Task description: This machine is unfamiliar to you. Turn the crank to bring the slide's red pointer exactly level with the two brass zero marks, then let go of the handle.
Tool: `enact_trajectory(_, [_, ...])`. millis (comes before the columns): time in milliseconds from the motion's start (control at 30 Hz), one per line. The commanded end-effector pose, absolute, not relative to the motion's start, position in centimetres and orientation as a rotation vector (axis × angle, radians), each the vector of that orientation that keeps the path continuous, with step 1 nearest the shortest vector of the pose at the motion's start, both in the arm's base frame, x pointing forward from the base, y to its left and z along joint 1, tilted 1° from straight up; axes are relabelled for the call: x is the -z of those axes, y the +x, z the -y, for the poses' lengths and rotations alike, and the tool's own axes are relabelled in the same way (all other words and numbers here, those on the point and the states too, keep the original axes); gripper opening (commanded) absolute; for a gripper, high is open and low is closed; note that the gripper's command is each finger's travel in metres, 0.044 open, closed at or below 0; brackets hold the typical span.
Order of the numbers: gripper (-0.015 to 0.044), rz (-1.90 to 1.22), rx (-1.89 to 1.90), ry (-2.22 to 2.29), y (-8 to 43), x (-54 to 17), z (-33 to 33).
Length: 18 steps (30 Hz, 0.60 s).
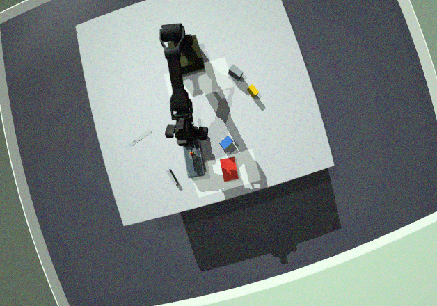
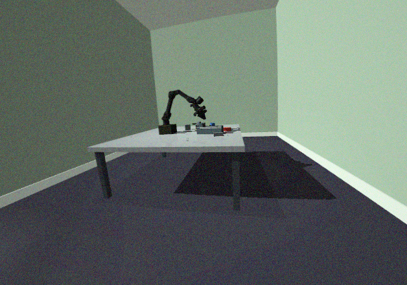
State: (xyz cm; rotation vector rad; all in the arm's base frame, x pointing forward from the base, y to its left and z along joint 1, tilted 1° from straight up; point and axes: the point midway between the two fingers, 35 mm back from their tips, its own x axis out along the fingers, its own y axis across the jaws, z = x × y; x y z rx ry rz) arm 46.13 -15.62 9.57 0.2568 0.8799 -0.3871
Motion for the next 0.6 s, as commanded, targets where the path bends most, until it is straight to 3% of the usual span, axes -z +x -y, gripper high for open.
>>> enact_trajectory(0, [0.021,-0.88,0.388,0.256,46.12,-9.57,15.64])
enact_trajectory(300, [0.044,-0.88,0.388,0.256,46.12,-9.57,15.64])
enact_trajectory(333, [0.044,-0.88,0.388,0.256,46.12,-9.57,15.64])
enact_trajectory(567, [0.0256,-0.88,0.388,0.256,46.12,-9.57,15.64])
